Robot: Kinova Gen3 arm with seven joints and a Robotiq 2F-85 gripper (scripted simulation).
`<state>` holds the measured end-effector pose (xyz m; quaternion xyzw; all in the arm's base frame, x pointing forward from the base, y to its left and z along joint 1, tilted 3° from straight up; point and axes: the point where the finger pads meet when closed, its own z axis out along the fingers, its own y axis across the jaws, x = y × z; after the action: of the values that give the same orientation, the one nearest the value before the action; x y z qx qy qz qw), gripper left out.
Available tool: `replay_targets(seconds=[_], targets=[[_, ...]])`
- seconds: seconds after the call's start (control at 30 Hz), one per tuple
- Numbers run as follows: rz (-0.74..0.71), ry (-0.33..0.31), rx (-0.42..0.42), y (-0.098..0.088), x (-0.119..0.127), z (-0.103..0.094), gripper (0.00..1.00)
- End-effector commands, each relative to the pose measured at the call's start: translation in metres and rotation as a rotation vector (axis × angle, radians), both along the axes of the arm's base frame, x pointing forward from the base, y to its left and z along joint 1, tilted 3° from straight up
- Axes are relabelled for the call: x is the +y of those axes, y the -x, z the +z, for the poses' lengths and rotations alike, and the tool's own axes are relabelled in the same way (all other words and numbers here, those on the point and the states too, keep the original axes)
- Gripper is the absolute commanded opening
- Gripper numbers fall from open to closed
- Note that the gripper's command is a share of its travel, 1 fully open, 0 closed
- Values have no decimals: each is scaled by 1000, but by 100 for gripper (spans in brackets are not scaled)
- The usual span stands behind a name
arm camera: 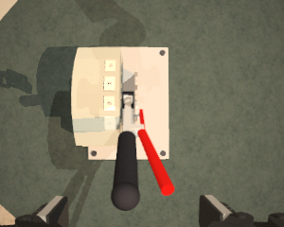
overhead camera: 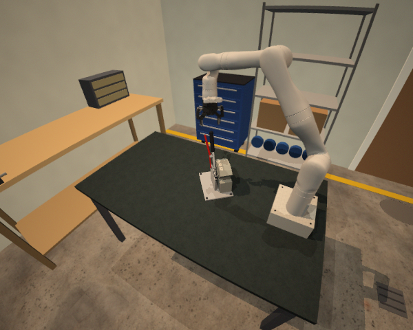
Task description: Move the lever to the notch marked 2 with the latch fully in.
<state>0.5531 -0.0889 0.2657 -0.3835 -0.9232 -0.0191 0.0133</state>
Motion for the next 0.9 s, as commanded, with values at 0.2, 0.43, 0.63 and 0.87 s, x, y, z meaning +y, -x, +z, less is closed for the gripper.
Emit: replay_targets(seconds=[0.2, 0.43, 0.63, 0.87], targets=[[0, 0, 0, 0, 0, -7, 98], [0, 0, 0, 0, 1, -11, 98], [0, 0, 0, 0, 1, -15, 98], [0, 0, 0, 0, 1, -17, 98]])
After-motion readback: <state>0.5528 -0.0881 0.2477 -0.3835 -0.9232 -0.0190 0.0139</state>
